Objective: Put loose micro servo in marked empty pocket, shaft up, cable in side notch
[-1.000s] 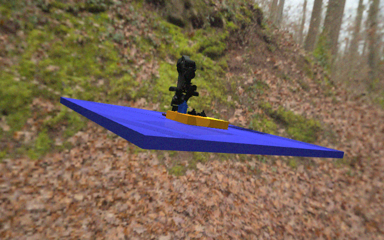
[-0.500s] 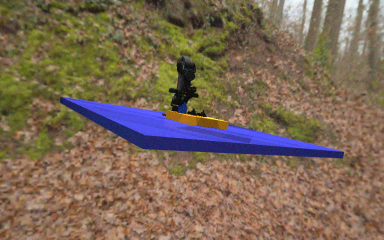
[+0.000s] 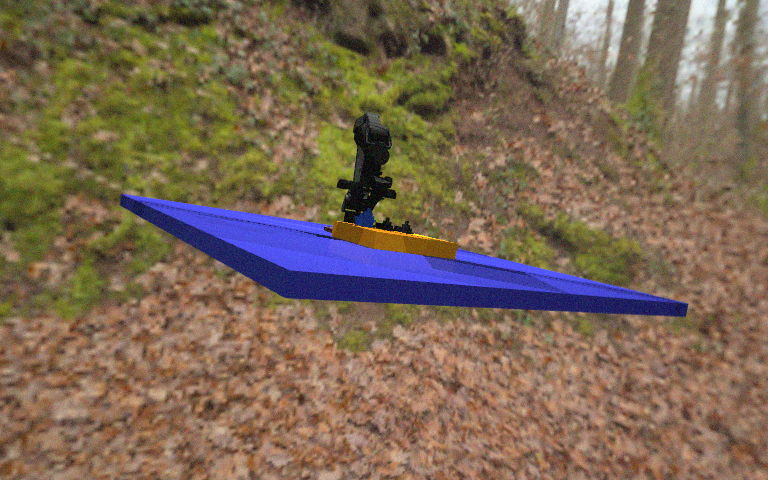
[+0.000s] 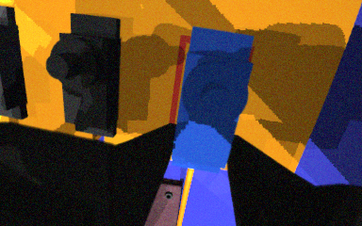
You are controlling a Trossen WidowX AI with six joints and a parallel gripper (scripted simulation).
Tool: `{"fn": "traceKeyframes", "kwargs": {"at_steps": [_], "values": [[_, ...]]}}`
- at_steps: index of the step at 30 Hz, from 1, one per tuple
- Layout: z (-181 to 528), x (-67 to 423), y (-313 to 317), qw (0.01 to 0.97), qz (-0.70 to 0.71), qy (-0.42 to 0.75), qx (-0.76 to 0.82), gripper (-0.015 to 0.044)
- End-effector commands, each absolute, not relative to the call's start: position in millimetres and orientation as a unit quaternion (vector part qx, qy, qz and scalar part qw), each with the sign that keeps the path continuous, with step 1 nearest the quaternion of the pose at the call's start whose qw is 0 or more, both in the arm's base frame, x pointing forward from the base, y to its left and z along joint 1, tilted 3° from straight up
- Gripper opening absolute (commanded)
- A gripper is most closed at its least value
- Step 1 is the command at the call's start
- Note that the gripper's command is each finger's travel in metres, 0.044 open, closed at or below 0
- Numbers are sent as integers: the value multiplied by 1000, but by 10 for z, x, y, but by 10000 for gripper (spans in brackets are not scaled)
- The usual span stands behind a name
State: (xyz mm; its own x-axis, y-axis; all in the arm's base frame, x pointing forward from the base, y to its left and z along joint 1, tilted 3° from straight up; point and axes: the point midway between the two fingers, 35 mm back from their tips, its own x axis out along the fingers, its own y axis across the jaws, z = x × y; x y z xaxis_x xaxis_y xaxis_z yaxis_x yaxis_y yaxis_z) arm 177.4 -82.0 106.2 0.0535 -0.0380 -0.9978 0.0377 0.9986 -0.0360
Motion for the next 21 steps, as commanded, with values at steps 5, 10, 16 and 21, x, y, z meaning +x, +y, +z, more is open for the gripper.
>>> {"fn": "traceKeyframes", "kwargs": {"at_steps": [5, 10, 16, 21], "values": [[996, 1777, -819, 726, -25, 687, 0, 0], [962, 1779, -820, 726, -25, 687, 0, 0], [922, 1781, -822, 726, -25, 687, 0, 0], [888, 1783, -823, 726, -25, 687, 0, 0]]}}
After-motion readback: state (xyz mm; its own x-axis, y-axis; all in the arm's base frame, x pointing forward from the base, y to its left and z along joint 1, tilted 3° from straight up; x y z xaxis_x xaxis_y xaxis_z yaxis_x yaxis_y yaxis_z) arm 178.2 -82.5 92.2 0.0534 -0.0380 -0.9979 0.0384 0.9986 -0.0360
